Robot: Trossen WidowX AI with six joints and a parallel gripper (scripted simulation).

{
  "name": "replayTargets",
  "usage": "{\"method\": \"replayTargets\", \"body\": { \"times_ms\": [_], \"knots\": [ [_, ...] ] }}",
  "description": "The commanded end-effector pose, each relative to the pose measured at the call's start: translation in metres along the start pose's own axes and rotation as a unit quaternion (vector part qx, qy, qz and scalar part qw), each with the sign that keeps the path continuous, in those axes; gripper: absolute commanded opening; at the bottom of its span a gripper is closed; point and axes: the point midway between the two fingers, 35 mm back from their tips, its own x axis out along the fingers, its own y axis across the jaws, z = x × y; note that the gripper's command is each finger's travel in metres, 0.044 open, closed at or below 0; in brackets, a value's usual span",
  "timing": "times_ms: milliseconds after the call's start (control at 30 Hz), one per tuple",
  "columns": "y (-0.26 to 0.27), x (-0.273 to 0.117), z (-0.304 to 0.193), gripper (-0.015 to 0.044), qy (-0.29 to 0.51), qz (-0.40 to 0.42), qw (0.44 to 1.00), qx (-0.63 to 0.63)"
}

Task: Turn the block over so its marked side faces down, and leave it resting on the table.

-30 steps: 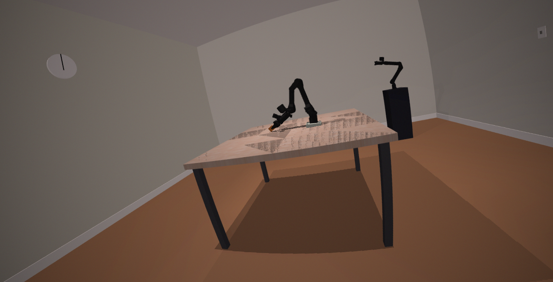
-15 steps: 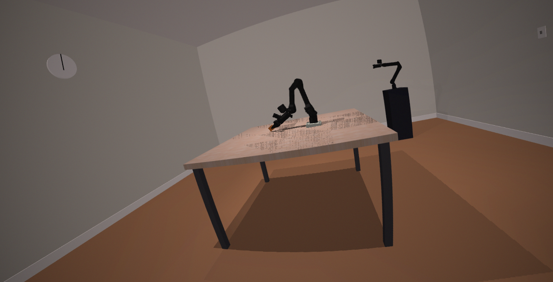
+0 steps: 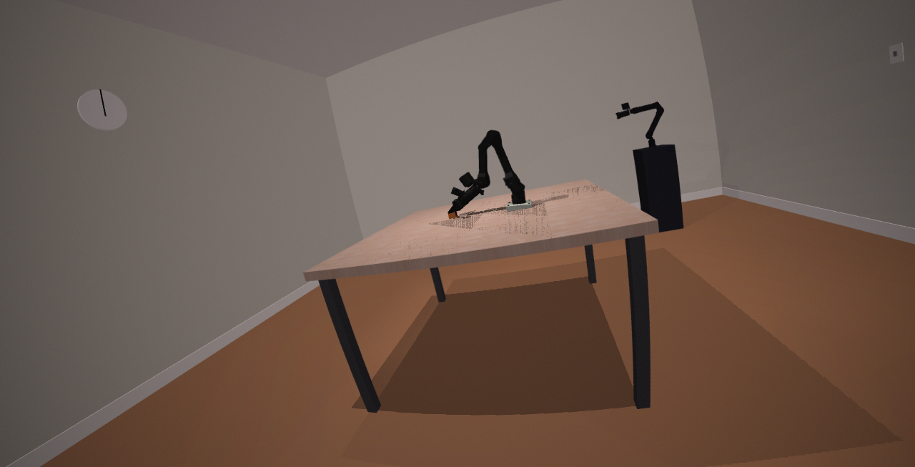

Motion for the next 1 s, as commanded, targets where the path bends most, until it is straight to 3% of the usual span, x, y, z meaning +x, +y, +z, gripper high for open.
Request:
{"method": "replayTargets", "body": {
  "times_ms": [0, 33, 967],
  "knots": [
    [0.0004, 0.0000, 0.0004, 0.0420, -0.001, 0.001, 1.000, 0.002],
    [0.0004, 0.0000, 0.0004, 0.0440, -0.001, 0.001, 1.000, 0.002],
    [0.0004, 0.0000, 0.0004, 0.0440, -0.001, 0.001, 1.000, 0.002]
  ]
}}
